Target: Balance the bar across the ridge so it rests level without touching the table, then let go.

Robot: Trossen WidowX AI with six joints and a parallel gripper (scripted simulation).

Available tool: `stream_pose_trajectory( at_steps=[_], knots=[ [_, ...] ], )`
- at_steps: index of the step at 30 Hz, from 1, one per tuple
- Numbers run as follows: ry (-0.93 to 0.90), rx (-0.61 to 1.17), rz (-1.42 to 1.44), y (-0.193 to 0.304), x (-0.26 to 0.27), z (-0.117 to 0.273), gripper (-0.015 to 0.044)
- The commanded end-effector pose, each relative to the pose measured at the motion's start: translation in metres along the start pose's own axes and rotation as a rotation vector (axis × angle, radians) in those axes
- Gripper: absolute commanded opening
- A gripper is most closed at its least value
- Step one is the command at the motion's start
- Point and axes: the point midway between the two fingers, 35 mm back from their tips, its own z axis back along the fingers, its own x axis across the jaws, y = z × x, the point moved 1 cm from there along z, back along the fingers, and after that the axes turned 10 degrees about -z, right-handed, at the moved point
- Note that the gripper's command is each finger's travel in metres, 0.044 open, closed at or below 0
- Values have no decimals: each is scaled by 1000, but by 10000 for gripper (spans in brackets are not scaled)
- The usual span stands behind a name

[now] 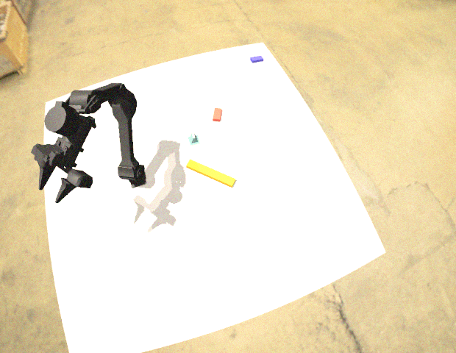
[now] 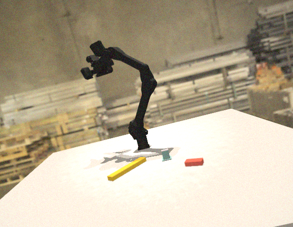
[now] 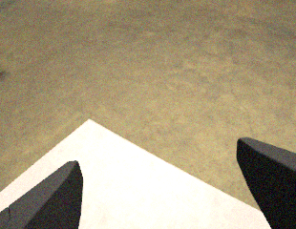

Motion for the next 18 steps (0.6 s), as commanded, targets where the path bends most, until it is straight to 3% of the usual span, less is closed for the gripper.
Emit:
stream_pose_trajectory(
  at_steps=[1,18],
  knots=[
    [-66,54,21,13,20,-10,315],
    [-286,223,137,61,92,-21,315]
  ],
)
